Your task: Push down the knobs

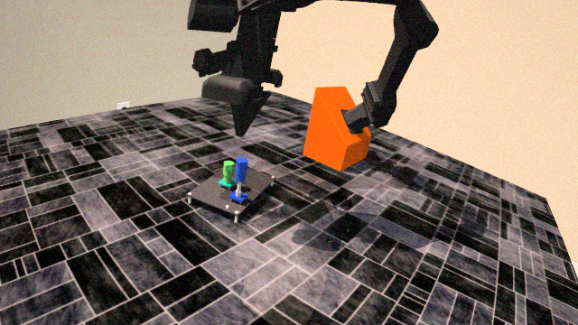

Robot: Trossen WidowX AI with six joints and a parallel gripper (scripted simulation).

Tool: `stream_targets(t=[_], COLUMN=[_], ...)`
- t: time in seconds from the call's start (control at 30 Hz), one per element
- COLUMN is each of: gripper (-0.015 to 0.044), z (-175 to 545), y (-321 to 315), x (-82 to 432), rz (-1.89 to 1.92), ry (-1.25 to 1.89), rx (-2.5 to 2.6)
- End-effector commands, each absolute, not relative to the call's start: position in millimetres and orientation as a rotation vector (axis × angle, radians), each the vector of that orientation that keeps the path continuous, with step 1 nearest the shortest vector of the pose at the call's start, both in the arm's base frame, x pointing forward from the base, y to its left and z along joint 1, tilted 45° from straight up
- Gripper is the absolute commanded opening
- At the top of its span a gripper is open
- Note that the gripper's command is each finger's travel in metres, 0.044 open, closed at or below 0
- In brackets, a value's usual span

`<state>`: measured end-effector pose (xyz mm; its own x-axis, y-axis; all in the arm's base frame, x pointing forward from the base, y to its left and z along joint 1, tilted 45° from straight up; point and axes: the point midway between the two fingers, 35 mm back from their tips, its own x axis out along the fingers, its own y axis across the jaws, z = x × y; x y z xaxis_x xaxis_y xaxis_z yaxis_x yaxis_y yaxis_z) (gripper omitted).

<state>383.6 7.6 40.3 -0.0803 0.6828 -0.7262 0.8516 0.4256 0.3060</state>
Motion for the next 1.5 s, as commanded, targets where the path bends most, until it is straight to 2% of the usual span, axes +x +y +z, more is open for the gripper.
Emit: stream_targets(t=[0.0,0.67,1.47], gripper=[0.0,0.0,0.0], z=[44,59,33], y=[9,10,36], x=[385,387,384], rz=[-0.35,-1.024,-1.029], ry=[1.83,1.803,1.803], rx=[1.398,1.827,1.831])
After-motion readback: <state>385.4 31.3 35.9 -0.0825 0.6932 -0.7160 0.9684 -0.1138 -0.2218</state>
